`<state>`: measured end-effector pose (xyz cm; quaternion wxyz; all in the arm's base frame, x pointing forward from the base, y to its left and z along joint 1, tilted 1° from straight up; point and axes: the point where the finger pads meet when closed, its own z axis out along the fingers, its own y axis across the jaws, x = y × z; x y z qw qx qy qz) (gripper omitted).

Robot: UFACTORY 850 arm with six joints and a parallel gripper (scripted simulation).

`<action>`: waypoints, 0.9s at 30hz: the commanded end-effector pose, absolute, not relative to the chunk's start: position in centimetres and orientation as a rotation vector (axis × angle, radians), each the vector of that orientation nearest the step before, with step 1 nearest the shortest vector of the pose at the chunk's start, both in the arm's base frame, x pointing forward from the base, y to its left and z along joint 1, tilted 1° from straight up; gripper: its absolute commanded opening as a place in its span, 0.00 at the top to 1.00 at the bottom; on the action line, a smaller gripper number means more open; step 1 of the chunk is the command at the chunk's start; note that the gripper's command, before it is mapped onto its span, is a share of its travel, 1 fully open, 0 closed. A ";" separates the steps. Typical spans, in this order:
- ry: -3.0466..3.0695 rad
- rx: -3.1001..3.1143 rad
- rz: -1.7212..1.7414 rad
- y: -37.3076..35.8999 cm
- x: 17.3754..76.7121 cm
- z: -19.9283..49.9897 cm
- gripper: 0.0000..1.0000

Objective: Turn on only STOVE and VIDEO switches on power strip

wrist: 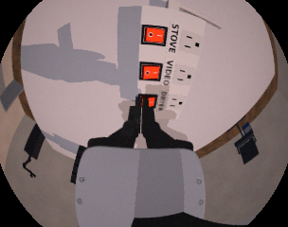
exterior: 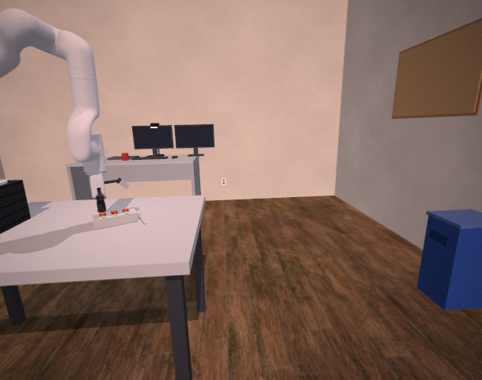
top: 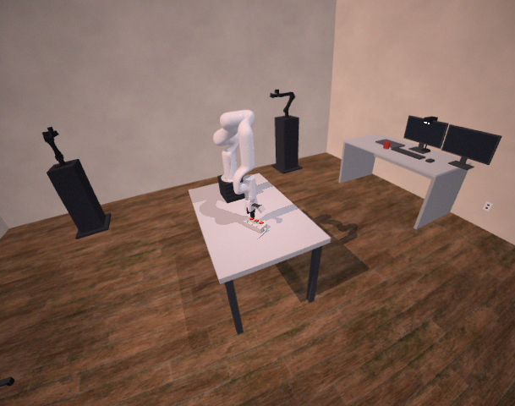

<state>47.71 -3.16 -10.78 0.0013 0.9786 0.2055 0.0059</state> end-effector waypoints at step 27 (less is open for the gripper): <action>0.645 3.071 0.021 -3.2 47.8 -11.6 1.00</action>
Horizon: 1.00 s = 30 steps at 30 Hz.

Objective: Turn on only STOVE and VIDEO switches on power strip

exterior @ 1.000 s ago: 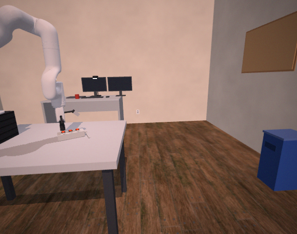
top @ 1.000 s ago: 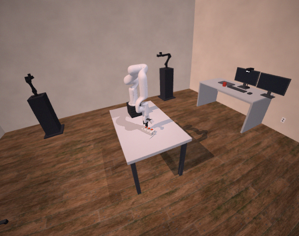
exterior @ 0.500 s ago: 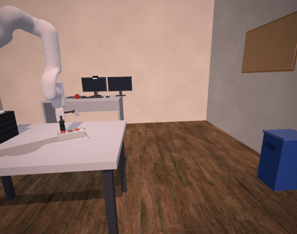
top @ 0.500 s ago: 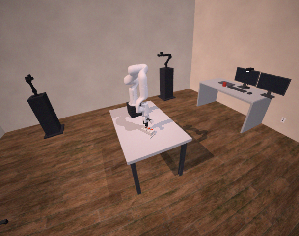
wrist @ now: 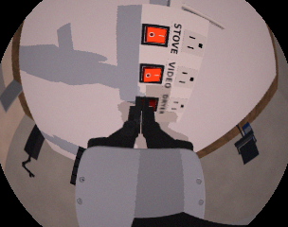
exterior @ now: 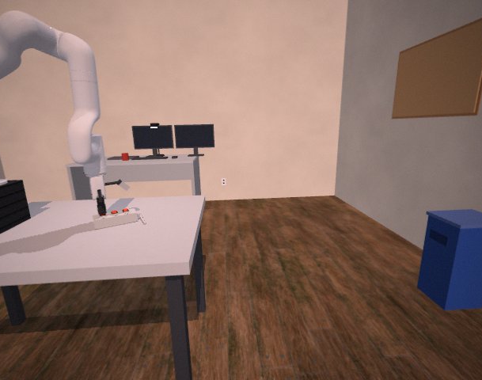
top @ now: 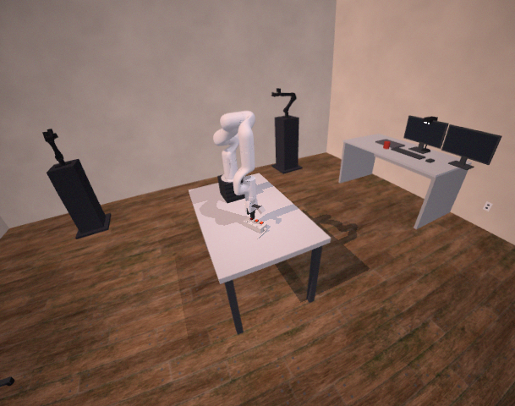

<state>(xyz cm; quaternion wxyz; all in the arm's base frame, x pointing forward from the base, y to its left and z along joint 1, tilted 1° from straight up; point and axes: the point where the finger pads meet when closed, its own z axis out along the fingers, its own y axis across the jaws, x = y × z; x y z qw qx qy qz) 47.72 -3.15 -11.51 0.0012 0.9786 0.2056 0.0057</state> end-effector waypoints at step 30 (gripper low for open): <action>0.645 3.071 0.021 -3.2 47.8 -9.8 1.00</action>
